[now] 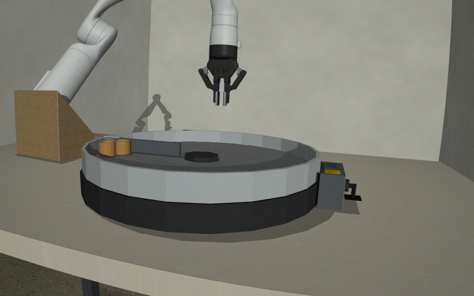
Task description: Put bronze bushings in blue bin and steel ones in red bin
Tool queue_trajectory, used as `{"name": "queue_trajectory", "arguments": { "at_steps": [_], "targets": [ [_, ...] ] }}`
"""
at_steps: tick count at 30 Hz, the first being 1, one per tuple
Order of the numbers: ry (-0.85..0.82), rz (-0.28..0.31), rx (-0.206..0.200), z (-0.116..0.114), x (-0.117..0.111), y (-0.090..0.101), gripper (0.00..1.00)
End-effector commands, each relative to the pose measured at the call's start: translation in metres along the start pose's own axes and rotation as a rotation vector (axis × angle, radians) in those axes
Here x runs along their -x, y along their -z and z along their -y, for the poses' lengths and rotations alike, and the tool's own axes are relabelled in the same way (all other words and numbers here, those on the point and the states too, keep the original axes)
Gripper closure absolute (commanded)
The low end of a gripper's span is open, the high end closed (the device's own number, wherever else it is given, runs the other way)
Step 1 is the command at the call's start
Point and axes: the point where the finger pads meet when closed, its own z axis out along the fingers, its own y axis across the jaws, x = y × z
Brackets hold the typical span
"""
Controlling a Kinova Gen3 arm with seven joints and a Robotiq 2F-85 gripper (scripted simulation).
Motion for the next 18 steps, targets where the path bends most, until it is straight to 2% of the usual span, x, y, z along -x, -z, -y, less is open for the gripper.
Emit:
{"name": "queue_trajectory", "arguments": {
  "at_steps": [1, 7, 12, 15, 16, 18],
  "targets": [
    [0.000, 0.000, 0.001, 0.000, 0.000, 0.000, 0.84],
    [0.000, 0.000, 0.001, 0.000, 0.000, 0.000, 0.84],
    [-0.015, 0.001, 0.002, 0.019, 0.055, -0.001, 0.86],
    [-0.015, 0.001, 0.002, 0.019, 0.055, -0.001, 0.86],
    [-0.018, 0.001, 0.002, 0.023, 0.065, -0.001, 0.86],
    [-0.018, 0.001, 0.002, 0.023, 0.065, -0.001, 0.86]
  ]
}}
